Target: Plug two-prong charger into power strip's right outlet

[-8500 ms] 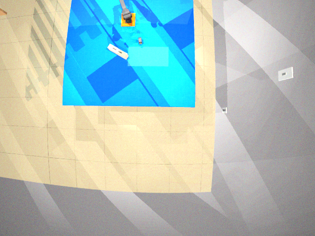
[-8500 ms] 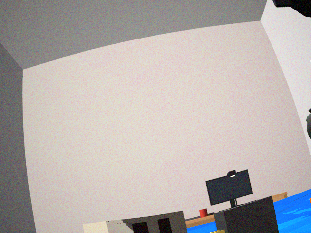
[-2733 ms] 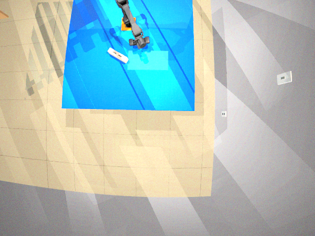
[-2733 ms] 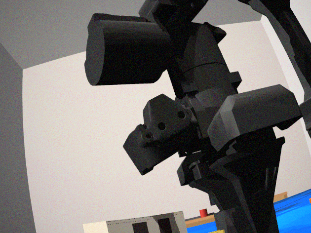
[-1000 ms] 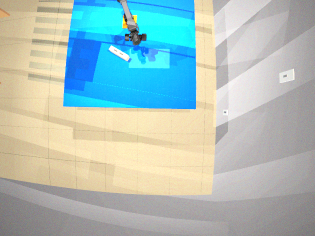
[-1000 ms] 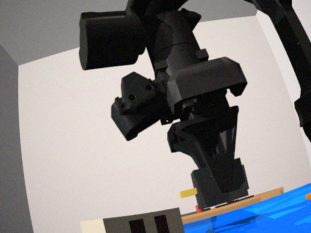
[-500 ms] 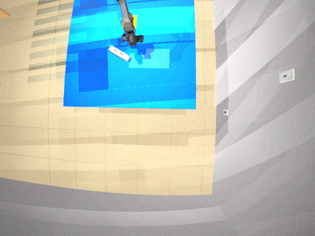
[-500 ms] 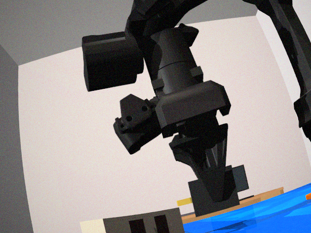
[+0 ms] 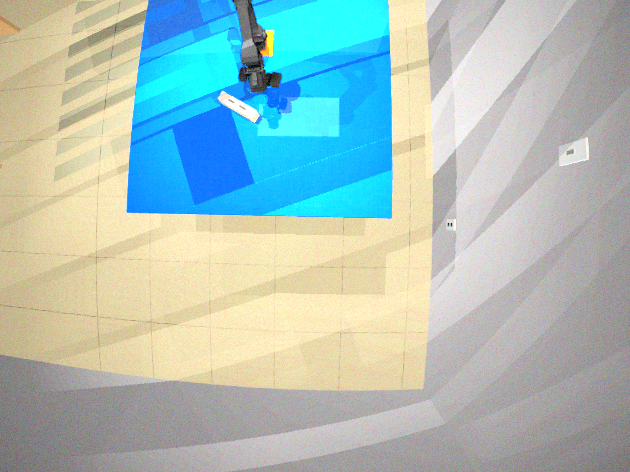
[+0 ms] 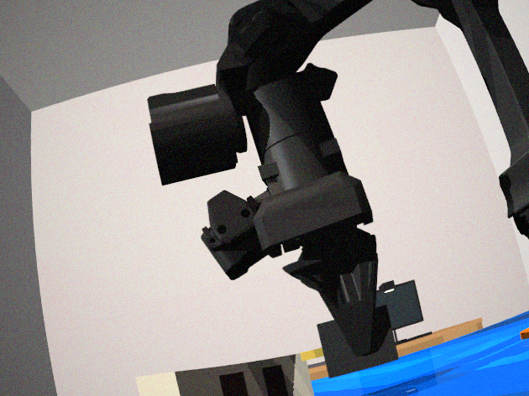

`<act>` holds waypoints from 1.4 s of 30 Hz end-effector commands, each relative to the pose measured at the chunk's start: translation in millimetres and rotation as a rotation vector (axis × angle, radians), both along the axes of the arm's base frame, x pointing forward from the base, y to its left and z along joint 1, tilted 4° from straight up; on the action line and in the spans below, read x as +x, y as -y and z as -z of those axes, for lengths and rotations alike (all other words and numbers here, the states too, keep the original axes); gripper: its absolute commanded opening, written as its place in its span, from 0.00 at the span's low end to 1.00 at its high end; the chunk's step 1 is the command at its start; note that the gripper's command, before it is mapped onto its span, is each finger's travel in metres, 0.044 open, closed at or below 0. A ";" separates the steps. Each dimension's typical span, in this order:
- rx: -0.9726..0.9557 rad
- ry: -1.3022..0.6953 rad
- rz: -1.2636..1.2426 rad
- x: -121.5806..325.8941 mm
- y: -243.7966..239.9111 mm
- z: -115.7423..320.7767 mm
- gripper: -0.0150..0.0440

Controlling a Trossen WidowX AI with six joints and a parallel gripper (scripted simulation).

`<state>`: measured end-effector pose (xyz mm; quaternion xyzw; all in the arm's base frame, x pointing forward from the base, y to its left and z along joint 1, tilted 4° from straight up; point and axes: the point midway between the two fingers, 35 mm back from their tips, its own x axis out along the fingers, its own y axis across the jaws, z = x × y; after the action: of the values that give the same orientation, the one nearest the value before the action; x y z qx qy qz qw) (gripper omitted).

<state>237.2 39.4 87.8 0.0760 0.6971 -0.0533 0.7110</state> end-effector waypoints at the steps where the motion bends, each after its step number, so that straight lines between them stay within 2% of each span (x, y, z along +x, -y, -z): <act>1: 0.007 -0.001 0.026 -0.7 6.9 2.5 0.25; 42: 0.026 -0.001 0.297 -14.1 74.1 23.1 0.25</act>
<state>225.3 -30.4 66.7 0.1785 0.6811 -0.1445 0.6953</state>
